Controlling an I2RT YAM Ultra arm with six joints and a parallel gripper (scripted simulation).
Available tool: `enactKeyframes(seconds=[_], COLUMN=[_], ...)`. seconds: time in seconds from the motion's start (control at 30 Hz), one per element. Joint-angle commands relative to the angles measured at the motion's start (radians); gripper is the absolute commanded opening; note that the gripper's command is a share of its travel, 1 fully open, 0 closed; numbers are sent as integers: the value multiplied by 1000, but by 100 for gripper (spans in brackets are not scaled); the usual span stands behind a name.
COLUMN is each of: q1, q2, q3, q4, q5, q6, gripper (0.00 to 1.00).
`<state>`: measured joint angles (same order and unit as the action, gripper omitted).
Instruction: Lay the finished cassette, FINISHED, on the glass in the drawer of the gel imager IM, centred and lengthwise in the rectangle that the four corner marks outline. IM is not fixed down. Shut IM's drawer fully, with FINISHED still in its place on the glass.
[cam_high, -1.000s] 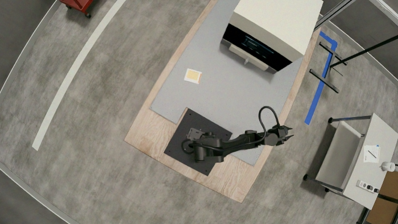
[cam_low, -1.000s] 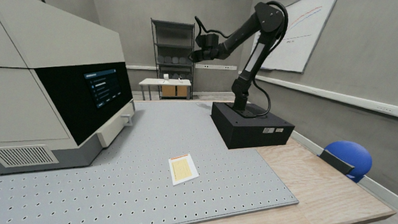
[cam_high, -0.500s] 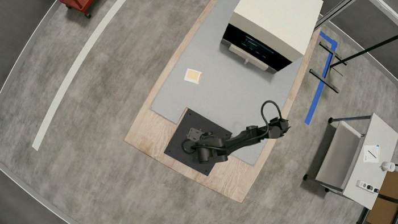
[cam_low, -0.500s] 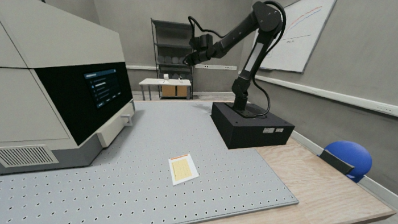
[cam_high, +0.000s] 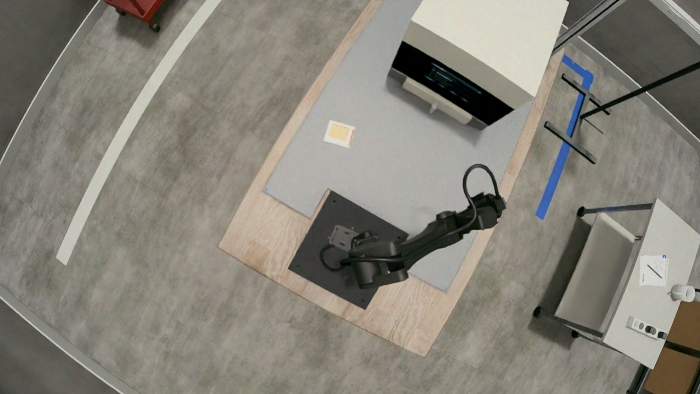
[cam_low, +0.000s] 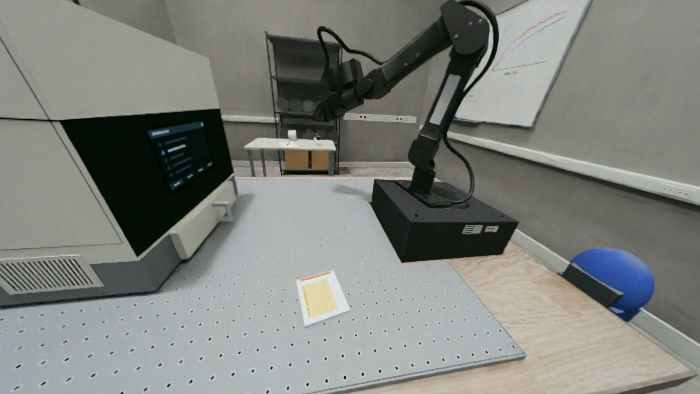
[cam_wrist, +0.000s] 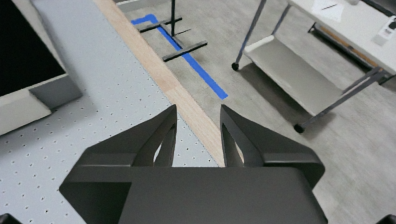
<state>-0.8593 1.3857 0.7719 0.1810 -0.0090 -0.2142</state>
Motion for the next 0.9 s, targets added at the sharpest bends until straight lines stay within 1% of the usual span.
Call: enactKeyframes(seconds=[0.0, 0.03, 0.07, 0.1, 0.13, 0.2, 0.23, 0.27, 0.33, 0.37, 0.4, 0.47, 0.5, 0.53, 0.57, 0.6, 0.67, 0.7, 0.73, 0.77, 0.8, 0.83, 0.87], q1=[51, 52, 58, 63, 71, 99, 104, 110, 110, 117, 124, 152, 156, 163, 169, 177, 205, 208, 208, 216, 222, 231, 231], q2=[14, 16, 21, 25, 30, 37, 39, 44, 44, 52, 57, 61, 59, 67, 74, 79, 83, 83, 77, 91, 98, 104, 104], q3=[-7, -10, 41, 57, 68, 54, 43, 69, 69, 88, 99, 82, 59, 98, 115, 125, 109, 84, 84, 127, 144, 154, 154], q4=[-60, -60, -96, -134, -161, -145, -143, -181, -181, -221, -247, -231, -231, -268, -305, -331, -316, -318, -318, -354, -391, -415, -415], q5=[27, 28, 16, -9, -14, 25, 30, 17, 17, -6, -10, 28, 32, 15, -2, -5, 32, 34, 34, 17, 2, -1, -1], q6=[25, 27, 27, 26, 27, 40, 43, 42, 42, 41, 42, 57, 59, 57, 55, 56, 72, 74, 75, 73, 70, 71, 71], gripper=[35, 35, 35, 35, 35, 35, 35, 35, 35, 35, 35, 35, 35, 35, 35, 35, 35, 35, 35, 35, 35, 35, 35])
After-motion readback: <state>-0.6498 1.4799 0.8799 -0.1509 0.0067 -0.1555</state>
